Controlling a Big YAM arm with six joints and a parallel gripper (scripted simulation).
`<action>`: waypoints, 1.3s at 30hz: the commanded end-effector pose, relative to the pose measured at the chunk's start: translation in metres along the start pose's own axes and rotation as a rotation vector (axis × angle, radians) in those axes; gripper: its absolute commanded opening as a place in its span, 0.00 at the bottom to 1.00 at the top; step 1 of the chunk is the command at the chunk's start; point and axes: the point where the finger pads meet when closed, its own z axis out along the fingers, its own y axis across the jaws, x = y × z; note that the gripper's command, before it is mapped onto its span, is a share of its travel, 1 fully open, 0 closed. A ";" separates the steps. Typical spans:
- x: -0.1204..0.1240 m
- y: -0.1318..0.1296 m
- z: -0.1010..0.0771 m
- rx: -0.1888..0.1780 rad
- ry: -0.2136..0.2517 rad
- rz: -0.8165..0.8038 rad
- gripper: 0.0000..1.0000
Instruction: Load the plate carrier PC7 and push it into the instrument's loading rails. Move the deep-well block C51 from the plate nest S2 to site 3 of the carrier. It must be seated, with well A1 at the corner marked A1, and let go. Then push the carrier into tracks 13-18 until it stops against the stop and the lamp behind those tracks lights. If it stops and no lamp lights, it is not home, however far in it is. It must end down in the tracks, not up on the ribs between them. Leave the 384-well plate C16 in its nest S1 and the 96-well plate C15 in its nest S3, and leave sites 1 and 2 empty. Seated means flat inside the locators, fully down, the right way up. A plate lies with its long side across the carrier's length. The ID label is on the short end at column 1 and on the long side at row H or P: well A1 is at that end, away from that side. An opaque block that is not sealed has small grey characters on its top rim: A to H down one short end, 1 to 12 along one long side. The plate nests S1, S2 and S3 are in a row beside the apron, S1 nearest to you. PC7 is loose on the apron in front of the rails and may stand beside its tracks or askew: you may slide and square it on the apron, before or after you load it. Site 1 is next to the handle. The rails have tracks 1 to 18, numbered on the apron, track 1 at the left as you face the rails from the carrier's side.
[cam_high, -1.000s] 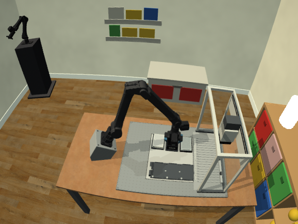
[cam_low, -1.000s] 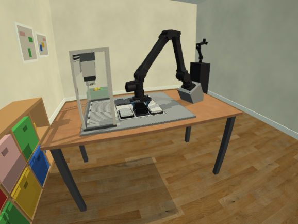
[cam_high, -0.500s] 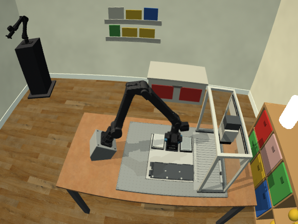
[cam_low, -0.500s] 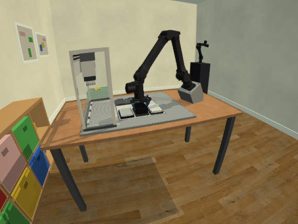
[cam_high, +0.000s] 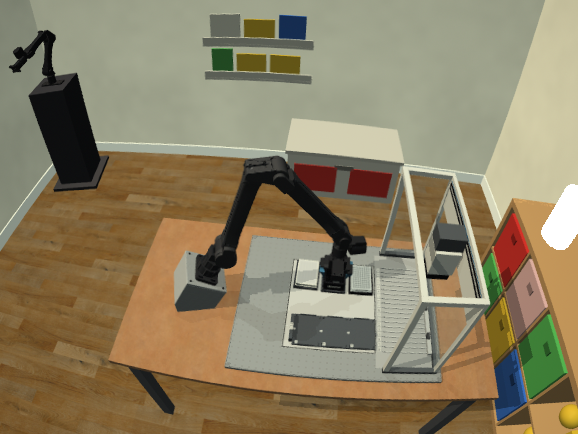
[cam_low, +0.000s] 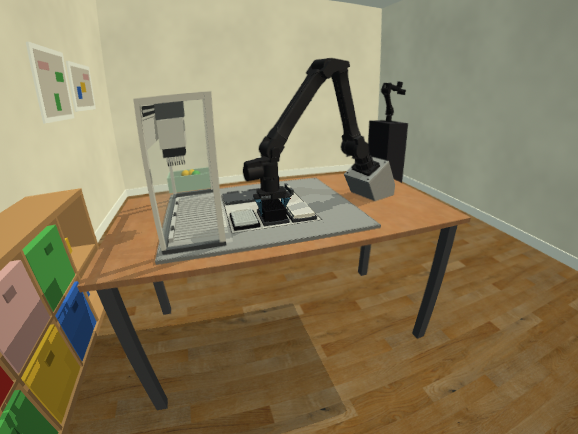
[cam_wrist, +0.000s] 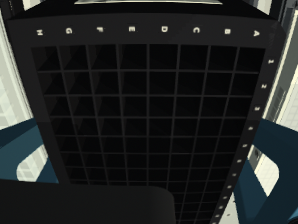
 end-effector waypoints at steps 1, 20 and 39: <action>0.003 0.014 -0.010 -0.036 0.005 0.000 0.00; 0.006 0.026 -0.047 -0.067 0.011 -0.001 0.00; 0.004 0.026 -0.095 -0.072 0.010 -0.002 0.00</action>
